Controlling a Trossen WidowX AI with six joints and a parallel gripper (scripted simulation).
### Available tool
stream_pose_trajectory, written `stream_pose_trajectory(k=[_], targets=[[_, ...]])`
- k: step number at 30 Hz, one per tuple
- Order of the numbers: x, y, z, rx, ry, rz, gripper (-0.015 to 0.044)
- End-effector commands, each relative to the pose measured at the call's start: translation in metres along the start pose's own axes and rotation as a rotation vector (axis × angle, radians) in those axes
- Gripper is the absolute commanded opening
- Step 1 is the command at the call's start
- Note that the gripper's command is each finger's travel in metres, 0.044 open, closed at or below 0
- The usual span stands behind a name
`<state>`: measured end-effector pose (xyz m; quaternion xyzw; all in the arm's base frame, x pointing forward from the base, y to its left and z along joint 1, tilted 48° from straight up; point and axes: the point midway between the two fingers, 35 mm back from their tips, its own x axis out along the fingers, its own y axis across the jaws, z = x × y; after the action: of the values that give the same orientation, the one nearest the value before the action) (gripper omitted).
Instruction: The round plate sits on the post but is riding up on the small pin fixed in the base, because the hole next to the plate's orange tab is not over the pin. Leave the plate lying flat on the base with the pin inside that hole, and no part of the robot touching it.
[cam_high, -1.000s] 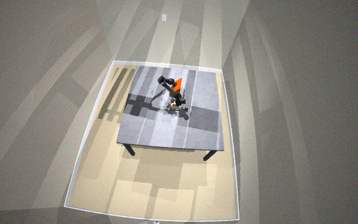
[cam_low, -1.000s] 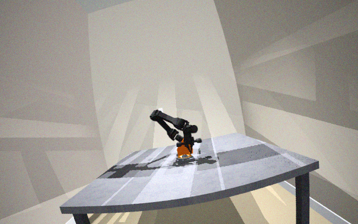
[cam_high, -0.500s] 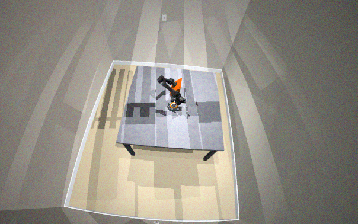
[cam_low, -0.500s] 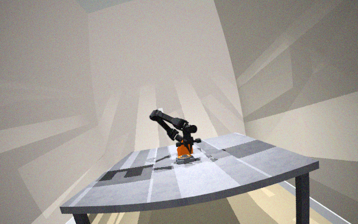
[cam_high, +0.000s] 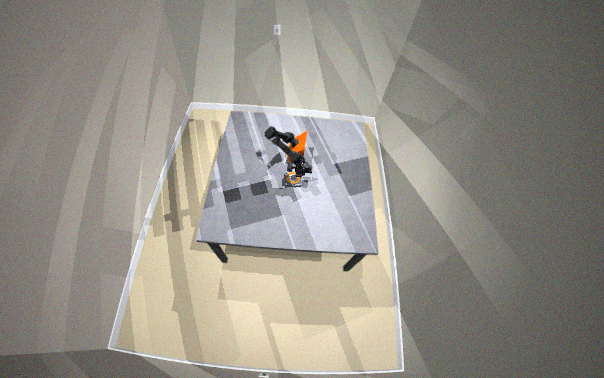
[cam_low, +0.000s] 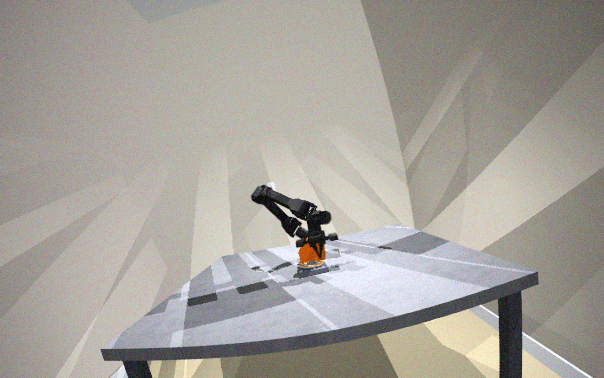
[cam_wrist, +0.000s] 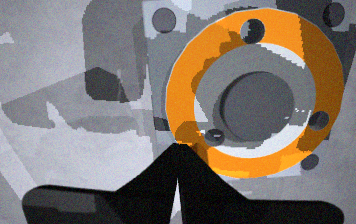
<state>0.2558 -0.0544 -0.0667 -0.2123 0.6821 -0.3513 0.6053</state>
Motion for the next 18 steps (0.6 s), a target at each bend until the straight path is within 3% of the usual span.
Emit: stream_pose_trajectory(k=[1,18], targets=[[0.0030,-0.0043,-0.0078,-0.006,0.016,-0.007,0.0000],[0.0029,-0.0117,-0.0141,-0.006,0.016,-0.007,0.0000]])
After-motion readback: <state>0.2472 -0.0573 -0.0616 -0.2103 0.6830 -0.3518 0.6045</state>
